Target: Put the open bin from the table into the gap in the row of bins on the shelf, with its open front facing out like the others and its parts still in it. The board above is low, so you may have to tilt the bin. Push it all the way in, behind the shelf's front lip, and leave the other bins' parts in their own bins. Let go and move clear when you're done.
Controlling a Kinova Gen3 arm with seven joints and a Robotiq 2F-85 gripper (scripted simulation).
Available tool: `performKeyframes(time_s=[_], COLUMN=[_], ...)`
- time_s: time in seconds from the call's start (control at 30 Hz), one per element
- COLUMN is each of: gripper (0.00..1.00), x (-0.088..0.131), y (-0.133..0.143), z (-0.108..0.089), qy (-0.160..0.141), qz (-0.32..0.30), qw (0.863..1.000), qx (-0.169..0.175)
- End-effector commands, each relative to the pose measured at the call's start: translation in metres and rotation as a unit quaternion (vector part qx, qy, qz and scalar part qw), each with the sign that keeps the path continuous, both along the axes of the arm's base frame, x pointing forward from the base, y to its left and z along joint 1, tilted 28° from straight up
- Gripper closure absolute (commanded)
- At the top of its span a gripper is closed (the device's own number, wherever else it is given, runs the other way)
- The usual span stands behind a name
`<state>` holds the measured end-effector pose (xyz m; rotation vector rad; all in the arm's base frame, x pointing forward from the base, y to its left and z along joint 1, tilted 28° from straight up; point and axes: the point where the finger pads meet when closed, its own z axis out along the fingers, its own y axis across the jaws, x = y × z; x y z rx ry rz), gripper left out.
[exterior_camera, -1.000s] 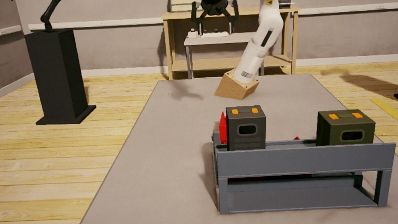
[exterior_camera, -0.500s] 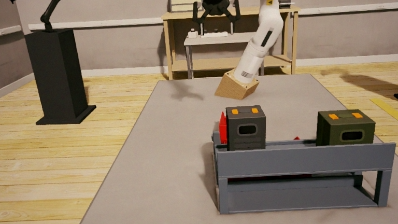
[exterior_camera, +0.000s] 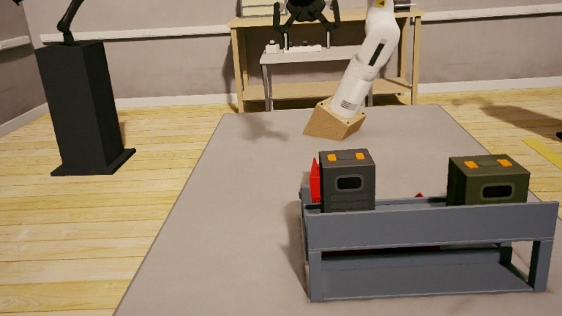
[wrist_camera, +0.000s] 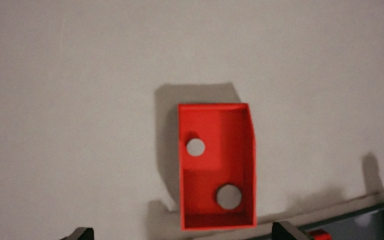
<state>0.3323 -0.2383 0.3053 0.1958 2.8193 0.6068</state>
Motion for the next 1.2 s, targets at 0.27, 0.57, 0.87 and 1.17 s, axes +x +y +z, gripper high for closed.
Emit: performKeyframes(time_s=[0.27,0.57,0.87,1.17], gripper=[0.0,0.0,0.0,0.0], x=[0.0,0.001,0.012,0.015], y=[0.0,0.001,0.016,0.02], z=[0.001,0.001,-0.034,-0.043], qy=[0.0,0.0,0.0,0.0], qz=[0.0,0.0,0.0,0.0], qw=[1.0,1.0,1.0,1.0], qx=[0.0,0.0,0.0,0.0])
